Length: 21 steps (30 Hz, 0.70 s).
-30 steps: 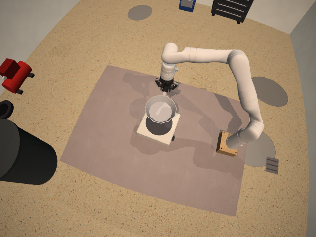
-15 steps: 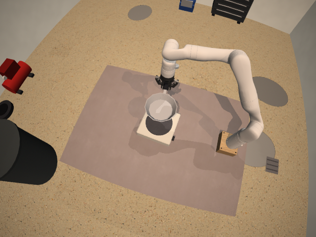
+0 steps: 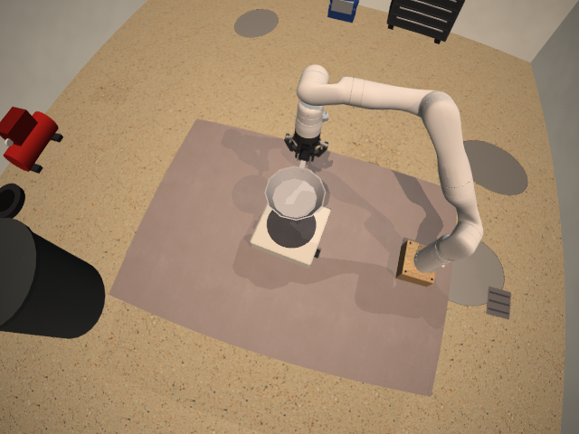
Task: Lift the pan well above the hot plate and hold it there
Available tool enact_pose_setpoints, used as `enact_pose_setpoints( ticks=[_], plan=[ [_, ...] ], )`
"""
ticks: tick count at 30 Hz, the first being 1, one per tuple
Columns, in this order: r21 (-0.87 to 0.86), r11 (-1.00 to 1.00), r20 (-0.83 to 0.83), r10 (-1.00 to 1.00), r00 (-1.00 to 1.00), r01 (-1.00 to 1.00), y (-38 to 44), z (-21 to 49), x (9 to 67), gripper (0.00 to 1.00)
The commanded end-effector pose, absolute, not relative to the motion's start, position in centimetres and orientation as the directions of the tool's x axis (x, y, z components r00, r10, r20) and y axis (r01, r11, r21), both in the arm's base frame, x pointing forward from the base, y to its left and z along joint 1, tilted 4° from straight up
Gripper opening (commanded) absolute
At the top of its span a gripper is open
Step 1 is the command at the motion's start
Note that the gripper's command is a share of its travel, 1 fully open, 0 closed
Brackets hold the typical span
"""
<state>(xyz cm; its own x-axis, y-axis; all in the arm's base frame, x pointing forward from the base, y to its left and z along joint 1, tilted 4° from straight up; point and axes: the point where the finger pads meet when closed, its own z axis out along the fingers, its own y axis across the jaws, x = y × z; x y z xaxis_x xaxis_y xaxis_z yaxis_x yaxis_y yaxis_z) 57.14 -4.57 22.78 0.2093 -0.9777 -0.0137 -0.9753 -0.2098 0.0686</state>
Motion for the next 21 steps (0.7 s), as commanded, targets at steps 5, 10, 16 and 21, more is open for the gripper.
enact_pose_setpoints(
  ticks=[5,10,16,21],
  plan=[
    [0.062,-0.21,-0.012,-0.978,0.209,-0.976,-4.5,23.7,57.3,0.0],
    [0.061,-0.21,-0.012,-0.978,0.209,-0.976,-4.5,24.4,57.3,0.0],
    [0.062,-0.21,-0.012,-0.978,0.209,-0.976,-4.5,25.1,57.4,0.0],
    [0.062,-0.21,-0.012,-0.978,0.209,-0.976,-4.5,25.6,57.5,0.0]
  ],
)
